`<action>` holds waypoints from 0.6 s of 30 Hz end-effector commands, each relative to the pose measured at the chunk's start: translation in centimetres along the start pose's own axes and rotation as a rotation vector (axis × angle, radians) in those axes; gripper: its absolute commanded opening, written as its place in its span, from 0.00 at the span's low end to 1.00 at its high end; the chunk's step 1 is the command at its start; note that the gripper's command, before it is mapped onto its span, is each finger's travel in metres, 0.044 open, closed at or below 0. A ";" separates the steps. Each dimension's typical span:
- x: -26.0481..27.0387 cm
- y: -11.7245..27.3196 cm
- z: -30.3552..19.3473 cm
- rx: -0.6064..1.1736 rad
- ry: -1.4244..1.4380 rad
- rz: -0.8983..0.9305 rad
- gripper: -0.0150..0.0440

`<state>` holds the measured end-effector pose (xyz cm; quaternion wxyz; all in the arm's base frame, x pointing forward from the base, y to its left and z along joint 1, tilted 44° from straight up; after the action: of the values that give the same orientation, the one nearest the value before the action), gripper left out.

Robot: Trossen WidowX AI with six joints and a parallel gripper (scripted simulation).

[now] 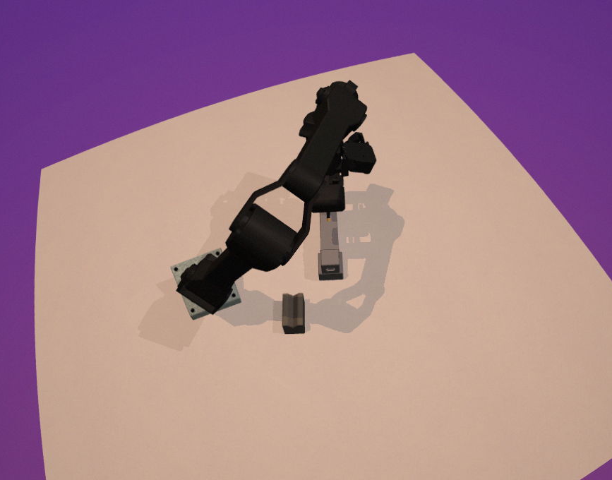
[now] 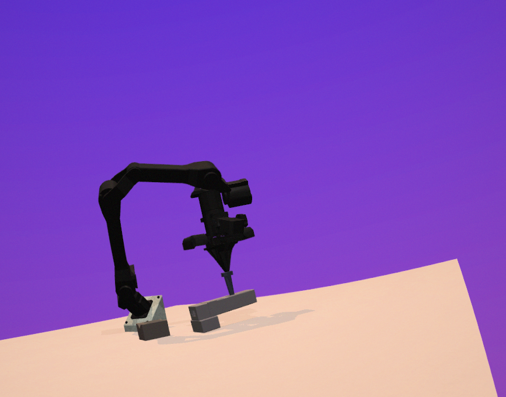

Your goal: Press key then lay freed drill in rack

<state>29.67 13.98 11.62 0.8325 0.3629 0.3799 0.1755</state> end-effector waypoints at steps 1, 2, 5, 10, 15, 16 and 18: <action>0.1 -1.7 -0.5 0.022 0.014 -0.037 0.25; 0.1 -1.7 -0.5 0.022 0.014 -0.037 0.25; 0.1 -1.8 -0.6 0.022 0.014 -0.037 0.25; 0.1 -2.0 -0.6 0.022 0.014 -0.037 0.25; 0.1 -2.2 -0.6 0.022 0.014 -0.037 0.25; 0.1 -2.3 -0.6 0.021 0.014 -0.037 0.25; 0.1 -2.4 -0.6 0.021 0.014 -0.037 0.25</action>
<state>29.55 13.83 11.16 0.8327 0.3636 0.3773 0.1790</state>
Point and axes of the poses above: the point midway between the two fingers, 35 mm back from their tips, its own y axis back along the fingers, its own x axis across the jaws, z = x × y, the point moved 8 cm from there along y, back along the fingers, and after that the axes turned 15 degrees about -y, right-handed, at the moved point
